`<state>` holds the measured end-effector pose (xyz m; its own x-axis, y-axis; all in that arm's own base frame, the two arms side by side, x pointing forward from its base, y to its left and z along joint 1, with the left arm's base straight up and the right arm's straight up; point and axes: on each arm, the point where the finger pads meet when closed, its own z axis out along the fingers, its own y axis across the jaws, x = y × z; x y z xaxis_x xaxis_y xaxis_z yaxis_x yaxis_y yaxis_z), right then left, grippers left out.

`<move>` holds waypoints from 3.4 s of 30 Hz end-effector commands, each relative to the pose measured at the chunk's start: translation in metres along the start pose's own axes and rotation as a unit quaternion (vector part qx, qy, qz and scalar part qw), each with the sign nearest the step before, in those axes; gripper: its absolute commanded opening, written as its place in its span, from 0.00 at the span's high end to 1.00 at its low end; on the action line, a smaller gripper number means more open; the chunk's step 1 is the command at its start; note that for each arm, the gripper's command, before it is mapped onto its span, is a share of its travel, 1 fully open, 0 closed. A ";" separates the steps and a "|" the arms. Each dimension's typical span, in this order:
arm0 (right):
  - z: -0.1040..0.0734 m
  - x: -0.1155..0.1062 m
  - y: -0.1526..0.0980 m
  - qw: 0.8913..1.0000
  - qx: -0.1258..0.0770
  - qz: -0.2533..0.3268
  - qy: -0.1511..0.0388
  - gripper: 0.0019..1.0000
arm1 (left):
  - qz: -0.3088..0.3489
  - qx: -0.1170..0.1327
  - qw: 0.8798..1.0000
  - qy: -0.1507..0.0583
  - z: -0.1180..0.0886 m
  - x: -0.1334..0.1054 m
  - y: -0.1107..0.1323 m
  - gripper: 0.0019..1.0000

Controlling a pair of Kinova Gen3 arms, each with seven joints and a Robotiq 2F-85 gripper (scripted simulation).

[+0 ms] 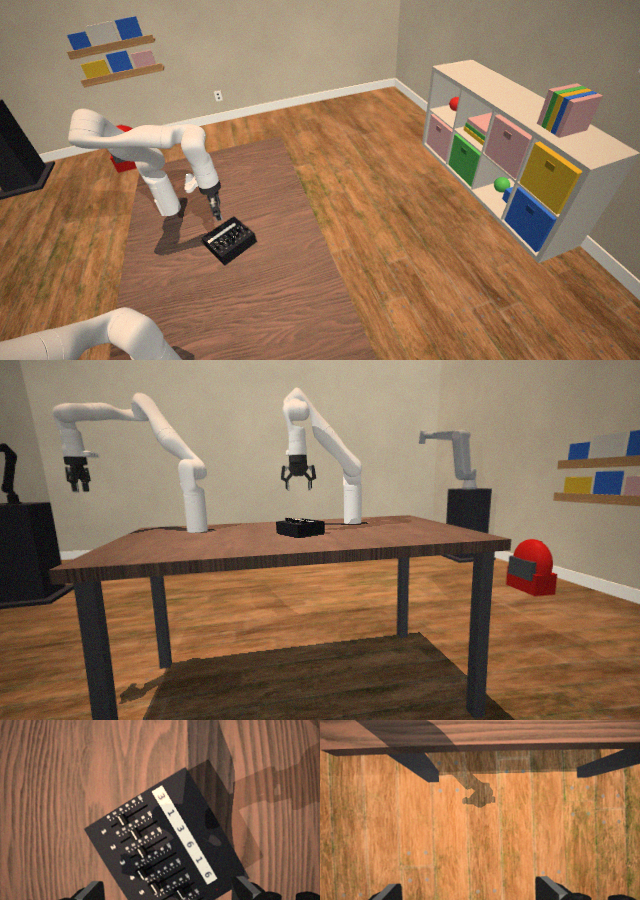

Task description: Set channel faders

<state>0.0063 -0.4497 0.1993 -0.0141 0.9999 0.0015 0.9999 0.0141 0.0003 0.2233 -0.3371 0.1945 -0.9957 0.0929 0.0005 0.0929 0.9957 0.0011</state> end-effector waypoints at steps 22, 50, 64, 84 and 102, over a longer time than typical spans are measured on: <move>-0.001 0.000 0.000 1.000 0.000 0.000 -0.001 0.00 | 0.093 0.002 0.996 -0.005 0.012 -0.005 -0.005 0.00; -0.001 0.000 0.000 1.000 0.000 0.000 -0.001 0.00 | 0.476 0.002 0.879 -0.031 0.064 -0.013 -0.033 0.00; -0.001 0.000 0.000 1.000 0.000 0.000 -0.001 0.00 | 0.491 0.002 0.870 -0.033 0.067 -0.013 -0.034 0.00; -0.001 0.000 0.000 1.000 0.000 0.000 -0.001 0.00 | 0.491 0.002 0.870 -0.033 0.067 -0.013 -0.034 0.00; -0.001 0.000 0.000 1.000 0.000 0.000 -0.001 0.00 | 0.491 0.002 0.870 -0.033 0.067 -0.013 -0.034 0.00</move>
<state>0.0063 -0.4497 0.1993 -0.0141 0.9999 0.0015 0.9999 0.0141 0.0003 0.2332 -0.3723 0.1272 -0.4331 0.8996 -0.0559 0.8999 0.4351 0.0298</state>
